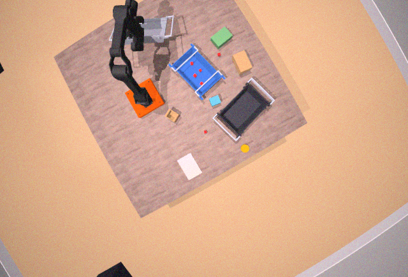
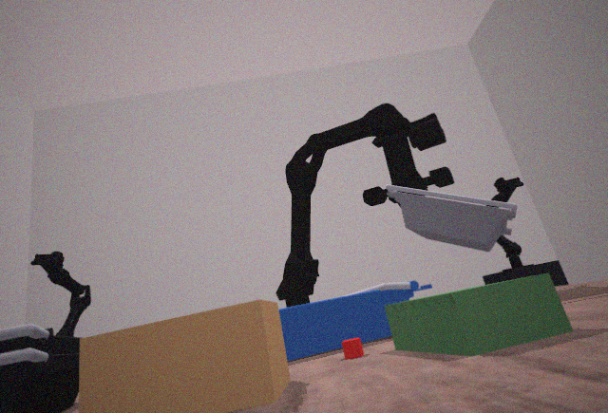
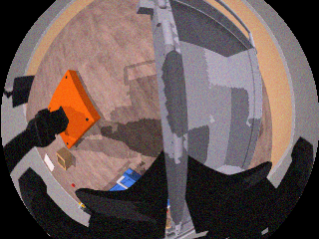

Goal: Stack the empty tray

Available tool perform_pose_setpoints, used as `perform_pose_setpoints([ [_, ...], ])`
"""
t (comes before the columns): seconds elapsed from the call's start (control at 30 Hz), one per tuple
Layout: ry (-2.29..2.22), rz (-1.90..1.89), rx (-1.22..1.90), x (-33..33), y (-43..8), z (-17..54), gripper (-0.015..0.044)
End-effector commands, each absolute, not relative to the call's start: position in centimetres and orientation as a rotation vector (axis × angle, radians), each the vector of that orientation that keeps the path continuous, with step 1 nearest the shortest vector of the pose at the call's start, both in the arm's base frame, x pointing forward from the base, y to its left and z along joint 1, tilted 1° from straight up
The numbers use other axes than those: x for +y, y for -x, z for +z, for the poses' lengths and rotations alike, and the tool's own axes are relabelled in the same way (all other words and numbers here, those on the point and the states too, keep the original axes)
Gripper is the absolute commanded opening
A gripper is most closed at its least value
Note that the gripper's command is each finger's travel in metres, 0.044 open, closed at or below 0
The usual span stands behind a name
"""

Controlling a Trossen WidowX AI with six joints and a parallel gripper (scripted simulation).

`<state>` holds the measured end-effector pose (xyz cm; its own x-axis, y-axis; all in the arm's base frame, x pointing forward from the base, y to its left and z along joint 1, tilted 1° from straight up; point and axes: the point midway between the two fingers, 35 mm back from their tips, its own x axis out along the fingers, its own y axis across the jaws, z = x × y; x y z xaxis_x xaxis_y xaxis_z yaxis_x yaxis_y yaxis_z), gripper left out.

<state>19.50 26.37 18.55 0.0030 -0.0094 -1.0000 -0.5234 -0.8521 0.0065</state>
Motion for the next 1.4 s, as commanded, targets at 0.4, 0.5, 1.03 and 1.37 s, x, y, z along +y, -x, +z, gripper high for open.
perform_pose_setpoints([
  [0.4,1.826,1.789,0.648,22.3,-24.1,19.3,0.0],
  [0.5,1.807,1.769,0.671,21.4,-24.9,19.3,0.0],
  [1.03,1.704,1.661,0.792,16.2,-28.4,19.4,0.0],
  [1.37,1.638,1.593,0.862,12.6,-30.1,19.4,0.0],
])
